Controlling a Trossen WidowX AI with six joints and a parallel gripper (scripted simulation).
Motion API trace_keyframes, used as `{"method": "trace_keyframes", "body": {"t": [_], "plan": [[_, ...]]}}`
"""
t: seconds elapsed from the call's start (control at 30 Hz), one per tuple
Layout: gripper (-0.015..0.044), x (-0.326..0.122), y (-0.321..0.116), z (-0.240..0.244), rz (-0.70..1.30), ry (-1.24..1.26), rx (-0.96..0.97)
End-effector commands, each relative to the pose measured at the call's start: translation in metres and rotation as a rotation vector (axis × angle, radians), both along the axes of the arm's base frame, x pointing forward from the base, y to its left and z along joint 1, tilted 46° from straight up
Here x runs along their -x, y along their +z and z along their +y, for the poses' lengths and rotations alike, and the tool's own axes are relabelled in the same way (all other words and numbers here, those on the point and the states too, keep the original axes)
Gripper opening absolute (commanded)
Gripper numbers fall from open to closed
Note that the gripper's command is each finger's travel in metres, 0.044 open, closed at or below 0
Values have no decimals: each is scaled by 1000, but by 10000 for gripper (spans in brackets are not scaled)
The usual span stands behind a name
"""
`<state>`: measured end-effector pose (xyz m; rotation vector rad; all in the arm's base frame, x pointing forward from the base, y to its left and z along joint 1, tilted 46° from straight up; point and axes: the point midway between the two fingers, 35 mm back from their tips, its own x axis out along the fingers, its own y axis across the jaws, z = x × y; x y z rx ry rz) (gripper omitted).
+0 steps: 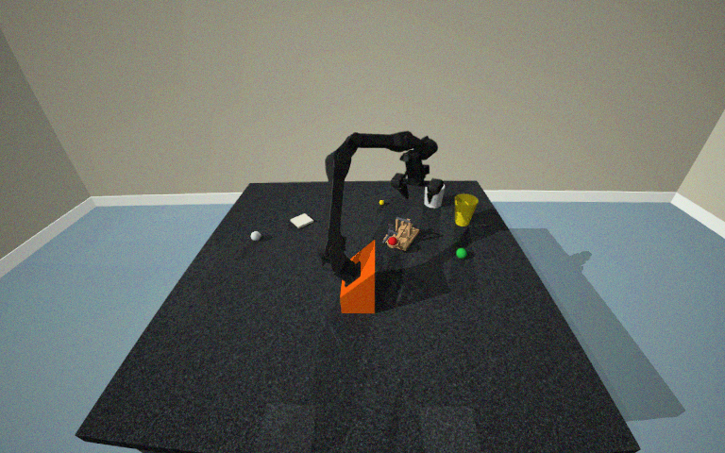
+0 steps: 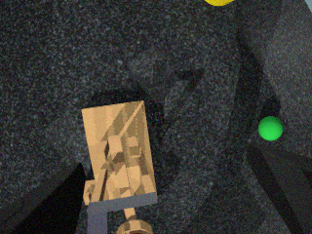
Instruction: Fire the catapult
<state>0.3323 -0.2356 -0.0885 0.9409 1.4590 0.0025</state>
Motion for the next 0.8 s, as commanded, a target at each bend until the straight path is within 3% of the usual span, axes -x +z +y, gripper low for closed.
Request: {"method": "trace_keyframes", "body": {"t": [0.0, 0.5, 0.77], "plan": [[440, -29, -4, -21, -95, -72, 59], [440, -131, 13, -98, -508, -299, 208], [440, -137, 17, -105, -548, -315, 215]]}}
